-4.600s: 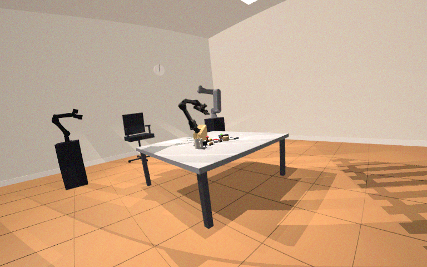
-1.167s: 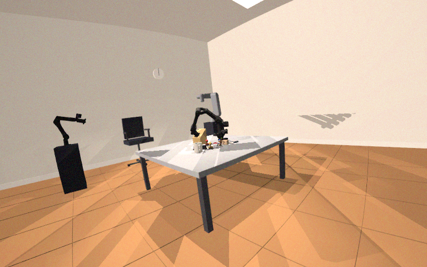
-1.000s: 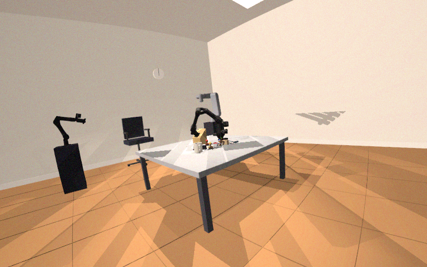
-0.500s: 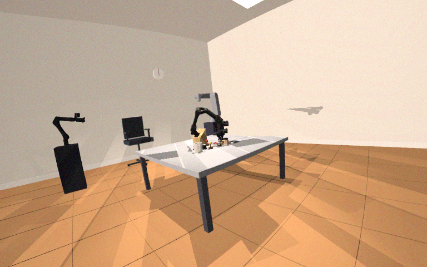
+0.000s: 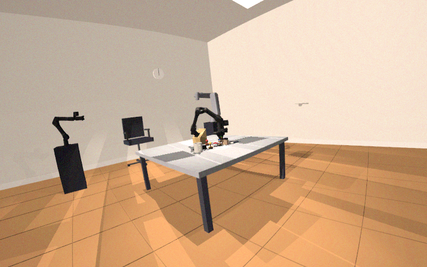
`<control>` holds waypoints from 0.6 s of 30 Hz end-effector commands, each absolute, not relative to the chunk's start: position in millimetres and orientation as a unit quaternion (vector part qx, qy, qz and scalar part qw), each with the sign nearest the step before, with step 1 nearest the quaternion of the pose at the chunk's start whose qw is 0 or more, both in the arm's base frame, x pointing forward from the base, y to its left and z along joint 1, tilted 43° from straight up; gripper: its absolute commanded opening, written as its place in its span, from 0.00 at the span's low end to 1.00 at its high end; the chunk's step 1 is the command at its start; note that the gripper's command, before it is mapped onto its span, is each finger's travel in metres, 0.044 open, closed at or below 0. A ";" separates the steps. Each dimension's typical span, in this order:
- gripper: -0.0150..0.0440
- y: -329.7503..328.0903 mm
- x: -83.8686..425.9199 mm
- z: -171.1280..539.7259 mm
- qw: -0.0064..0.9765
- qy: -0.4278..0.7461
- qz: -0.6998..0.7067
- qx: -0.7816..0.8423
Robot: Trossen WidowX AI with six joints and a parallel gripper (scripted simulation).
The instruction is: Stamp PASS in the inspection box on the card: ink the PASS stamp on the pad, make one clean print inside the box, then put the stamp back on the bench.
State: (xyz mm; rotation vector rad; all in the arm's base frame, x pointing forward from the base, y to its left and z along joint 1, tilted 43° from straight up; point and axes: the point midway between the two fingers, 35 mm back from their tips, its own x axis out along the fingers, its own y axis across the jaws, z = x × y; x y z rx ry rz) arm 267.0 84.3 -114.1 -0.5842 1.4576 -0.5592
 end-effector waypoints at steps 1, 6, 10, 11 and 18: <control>0.25 88.1 268.5 -112.1 0.675 0.646 -0.248 -0.255; 0.25 89.8 268.6 -110.4 0.675 0.647 -0.248 -0.254; 0.25 91.1 268.6 -109.0 0.675 0.647 -0.248 -0.254; 0.25 91.5 268.6 -108.7 0.675 0.647 -0.248 -0.254; 0.25 93.8 268.6 -106.2 0.675 0.647 -0.248 -0.254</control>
